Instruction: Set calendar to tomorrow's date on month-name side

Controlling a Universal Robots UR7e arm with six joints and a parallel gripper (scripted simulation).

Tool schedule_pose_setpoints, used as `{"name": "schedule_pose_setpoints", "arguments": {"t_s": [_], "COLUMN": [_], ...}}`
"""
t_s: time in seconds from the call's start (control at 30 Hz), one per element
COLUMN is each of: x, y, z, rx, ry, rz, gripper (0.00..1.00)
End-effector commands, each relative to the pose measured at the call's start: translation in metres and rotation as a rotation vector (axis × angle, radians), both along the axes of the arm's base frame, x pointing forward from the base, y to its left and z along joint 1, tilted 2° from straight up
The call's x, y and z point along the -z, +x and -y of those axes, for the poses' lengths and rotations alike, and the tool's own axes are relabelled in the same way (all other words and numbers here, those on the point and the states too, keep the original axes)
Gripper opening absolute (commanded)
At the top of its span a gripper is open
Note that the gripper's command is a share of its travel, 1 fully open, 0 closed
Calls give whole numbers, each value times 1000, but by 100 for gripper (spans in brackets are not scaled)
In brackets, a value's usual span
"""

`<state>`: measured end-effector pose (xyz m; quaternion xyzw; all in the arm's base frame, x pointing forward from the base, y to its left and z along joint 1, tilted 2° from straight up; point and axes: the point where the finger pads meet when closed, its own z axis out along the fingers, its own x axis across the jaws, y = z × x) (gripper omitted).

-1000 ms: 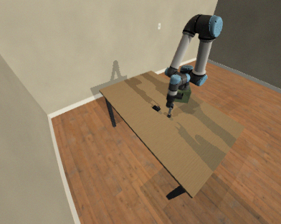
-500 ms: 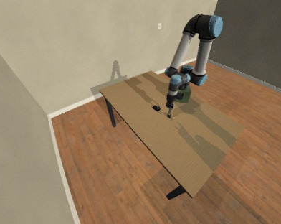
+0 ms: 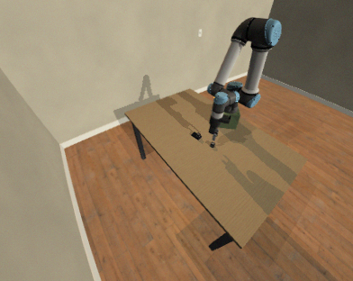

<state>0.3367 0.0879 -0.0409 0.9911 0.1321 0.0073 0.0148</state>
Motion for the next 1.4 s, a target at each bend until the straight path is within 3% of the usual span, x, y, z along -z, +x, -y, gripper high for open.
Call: {"name": "schedule_pose_setpoints", "arguments": {"t_s": [0.0, 1.37], "x": [-1, 4], "y": [0, 0], "z": [0, 0], "rx": [0, 0], "ry": [0, 0], "rz": [1, 1], "gripper": [87, 87]}}
